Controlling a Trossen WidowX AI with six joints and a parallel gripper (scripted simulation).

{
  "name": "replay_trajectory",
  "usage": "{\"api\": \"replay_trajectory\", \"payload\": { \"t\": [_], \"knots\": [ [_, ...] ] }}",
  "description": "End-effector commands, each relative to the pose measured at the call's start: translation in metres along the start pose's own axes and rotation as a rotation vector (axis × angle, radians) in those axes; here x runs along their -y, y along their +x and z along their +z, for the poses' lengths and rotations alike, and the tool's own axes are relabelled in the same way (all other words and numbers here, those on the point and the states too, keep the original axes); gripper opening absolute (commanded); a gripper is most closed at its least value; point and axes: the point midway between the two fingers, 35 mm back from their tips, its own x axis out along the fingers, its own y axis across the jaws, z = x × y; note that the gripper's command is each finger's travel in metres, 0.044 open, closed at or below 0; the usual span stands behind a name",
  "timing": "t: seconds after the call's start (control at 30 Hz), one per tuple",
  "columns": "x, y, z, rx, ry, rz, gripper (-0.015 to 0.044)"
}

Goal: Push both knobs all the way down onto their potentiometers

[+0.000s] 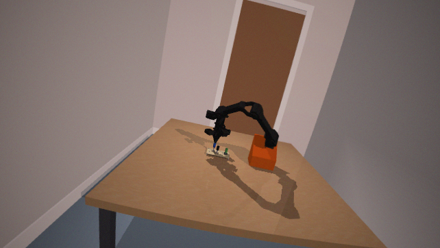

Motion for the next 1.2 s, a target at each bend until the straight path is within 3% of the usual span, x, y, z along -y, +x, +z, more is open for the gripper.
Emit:
{"api": "replay_trajectory", "payload": {
  "t": [0.0,1.17],
  "knots": [
    [0.003,0.01,0.001,0.005,-0.016,0.004,0.0],
    [0.003,0.026,0.001,0.005,-0.016,0.004,0.0]
  ]
}}
